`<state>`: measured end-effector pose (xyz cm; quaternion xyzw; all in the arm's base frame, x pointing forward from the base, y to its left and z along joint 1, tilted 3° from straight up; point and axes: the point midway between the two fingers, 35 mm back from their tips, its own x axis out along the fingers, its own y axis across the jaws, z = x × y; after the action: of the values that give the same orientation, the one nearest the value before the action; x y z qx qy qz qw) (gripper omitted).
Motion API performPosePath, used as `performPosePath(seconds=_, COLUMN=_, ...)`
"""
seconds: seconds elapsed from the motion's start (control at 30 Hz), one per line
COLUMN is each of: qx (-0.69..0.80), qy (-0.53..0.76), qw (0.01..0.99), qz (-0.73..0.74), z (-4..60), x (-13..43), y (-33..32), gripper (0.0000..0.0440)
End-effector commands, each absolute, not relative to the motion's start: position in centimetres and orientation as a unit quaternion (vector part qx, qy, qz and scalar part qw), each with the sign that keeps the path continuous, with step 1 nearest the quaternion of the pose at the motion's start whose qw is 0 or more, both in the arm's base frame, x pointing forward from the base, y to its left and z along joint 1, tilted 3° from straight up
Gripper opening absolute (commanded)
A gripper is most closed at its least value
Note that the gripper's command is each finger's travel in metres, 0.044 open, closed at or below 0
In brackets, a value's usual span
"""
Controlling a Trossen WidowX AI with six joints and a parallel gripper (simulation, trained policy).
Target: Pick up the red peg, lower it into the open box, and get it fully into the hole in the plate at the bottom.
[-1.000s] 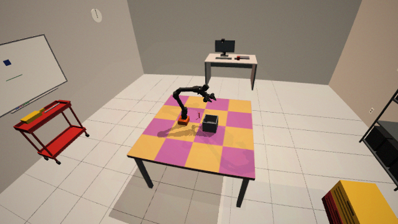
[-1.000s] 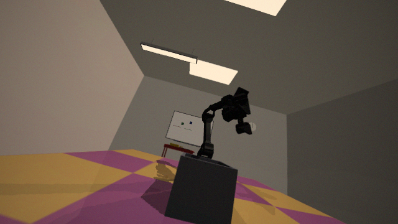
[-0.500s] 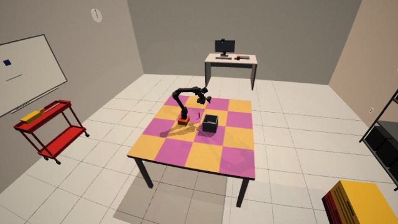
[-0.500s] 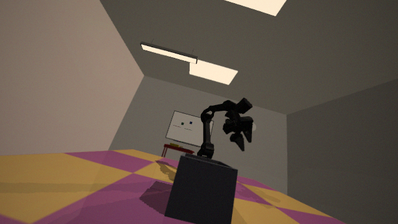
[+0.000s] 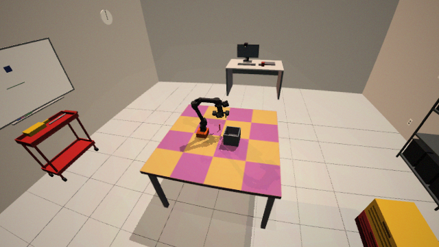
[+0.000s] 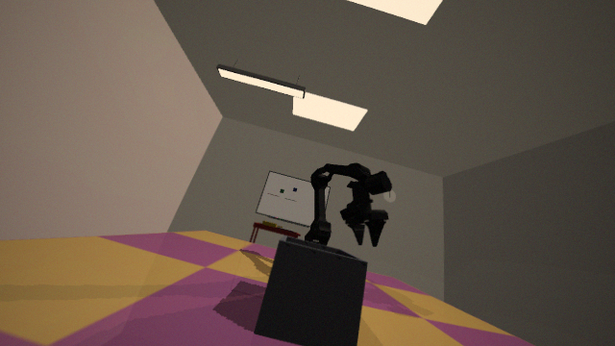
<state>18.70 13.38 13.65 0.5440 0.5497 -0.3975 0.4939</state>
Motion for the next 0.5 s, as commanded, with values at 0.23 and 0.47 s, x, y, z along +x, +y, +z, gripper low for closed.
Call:
performPosePath(seconds=0.23, qx=0.456, qy=0.6, qw=0.49, qz=-0.438, z=9.5, x=15.6, y=12.5, gripper=0.044)
performPosePath(seconds=0.47, qx=0.427, qy=0.606, qw=0.497, qz=-0.451, z=7.0, x=15.0, y=11.9, gripper=0.044)
